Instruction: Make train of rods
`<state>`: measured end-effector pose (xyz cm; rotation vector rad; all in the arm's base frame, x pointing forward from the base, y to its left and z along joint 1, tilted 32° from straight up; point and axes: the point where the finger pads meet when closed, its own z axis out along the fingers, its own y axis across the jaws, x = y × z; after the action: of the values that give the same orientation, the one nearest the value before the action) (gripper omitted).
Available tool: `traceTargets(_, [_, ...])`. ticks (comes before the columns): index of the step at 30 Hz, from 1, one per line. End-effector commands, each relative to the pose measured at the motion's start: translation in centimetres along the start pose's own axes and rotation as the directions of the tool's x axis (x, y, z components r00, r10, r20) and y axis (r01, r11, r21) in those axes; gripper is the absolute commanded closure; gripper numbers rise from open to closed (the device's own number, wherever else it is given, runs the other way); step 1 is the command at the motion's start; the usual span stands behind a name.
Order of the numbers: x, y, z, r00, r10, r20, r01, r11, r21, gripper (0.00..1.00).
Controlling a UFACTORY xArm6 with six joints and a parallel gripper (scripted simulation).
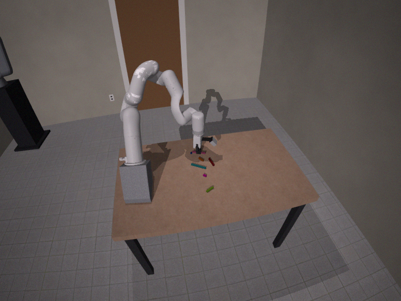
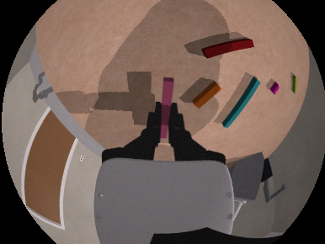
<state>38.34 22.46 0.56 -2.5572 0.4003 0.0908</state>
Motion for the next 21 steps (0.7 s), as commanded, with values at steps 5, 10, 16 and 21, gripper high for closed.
traceTargets(5, [0.1,-0.1,0.0,1.0,-0.001,-0.002,0.001,1.0,0.001,0.96])
traceTargets(10, [0.1,-0.1,0.3,1.0,-0.001,-0.002,0.001,1.0,0.001,0.96])
traceTargets(16, [0.1,-0.1,0.8,1.0,-0.001,-0.002,0.001,1.0,0.001,0.96])
traceTargets(21, [0.1,-0.1,1.1,1.0,-0.001,-0.002,0.001,1.0,0.001,0.96])
